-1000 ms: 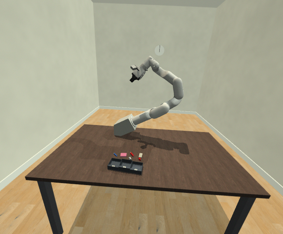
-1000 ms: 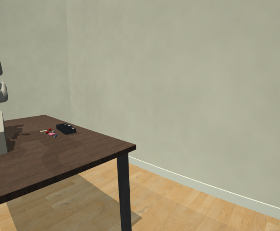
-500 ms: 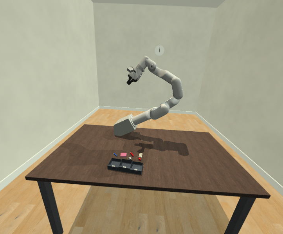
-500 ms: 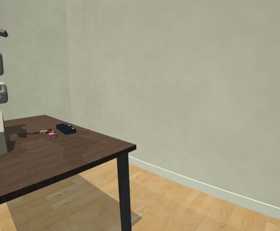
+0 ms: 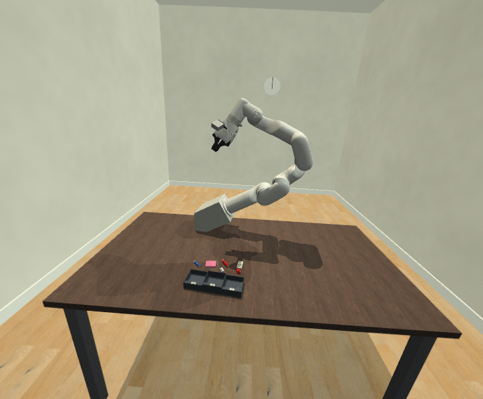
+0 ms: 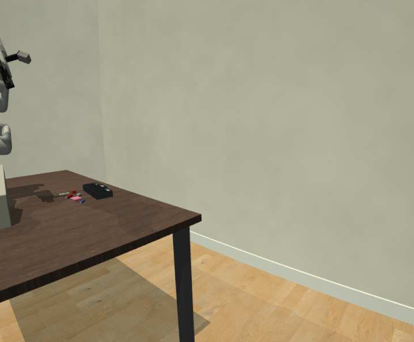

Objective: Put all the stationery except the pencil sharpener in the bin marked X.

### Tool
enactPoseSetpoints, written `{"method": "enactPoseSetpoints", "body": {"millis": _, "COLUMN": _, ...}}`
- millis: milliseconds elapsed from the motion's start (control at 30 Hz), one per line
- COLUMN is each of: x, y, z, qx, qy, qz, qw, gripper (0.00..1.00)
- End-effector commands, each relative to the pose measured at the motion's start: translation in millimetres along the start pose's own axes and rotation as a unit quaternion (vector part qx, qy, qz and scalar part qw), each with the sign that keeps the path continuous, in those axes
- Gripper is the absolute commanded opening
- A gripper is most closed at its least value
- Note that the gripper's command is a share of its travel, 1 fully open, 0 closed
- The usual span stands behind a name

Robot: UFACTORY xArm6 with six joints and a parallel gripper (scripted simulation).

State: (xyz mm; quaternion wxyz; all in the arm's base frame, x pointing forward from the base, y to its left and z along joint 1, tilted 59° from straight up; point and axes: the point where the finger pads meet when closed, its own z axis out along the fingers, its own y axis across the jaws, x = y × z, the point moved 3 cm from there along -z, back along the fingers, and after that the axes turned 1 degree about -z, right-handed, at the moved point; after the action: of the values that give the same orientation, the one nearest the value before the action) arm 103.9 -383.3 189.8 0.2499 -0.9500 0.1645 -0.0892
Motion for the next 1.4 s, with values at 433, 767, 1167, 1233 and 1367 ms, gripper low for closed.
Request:
{"method": "enactPoseSetpoints", "body": {"millis": 433, "x": 64, "y": -42, "z": 59, "qx": 0.054, "qy": -0.010, "qz": -0.049, "qw": 0.997, "gripper": 0.07}}
{"method": "enactPoseSetpoints", "body": {"millis": 767, "x": 88, "y": -68, "z": 89, "qx": 0.083, "qy": -0.018, "qz": -0.071, "qw": 0.994, "gripper": 0.07}}
{"method": "enactPoseSetpoints", "body": {"millis": 1167, "x": 119, "y": -116, "z": 142, "qx": 0.139, "qy": -0.040, "qz": -0.107, "qw": 0.984, "gripper": 0.07}}
{"method": "enactPoseSetpoints", "body": {"millis": 1233, "x": 123, "y": -124, "z": 150, "qx": 0.139, "qy": -0.040, "qz": -0.107, "qw": 0.984, "gripper": 0.07}}
{"method": "enactPoseSetpoints", "body": {"millis": 1367, "x": 127, "y": -135, "z": 161, "qx": 0.166, "qy": -0.054, "qz": -0.121, "qw": 0.977, "gripper": 0.07}}
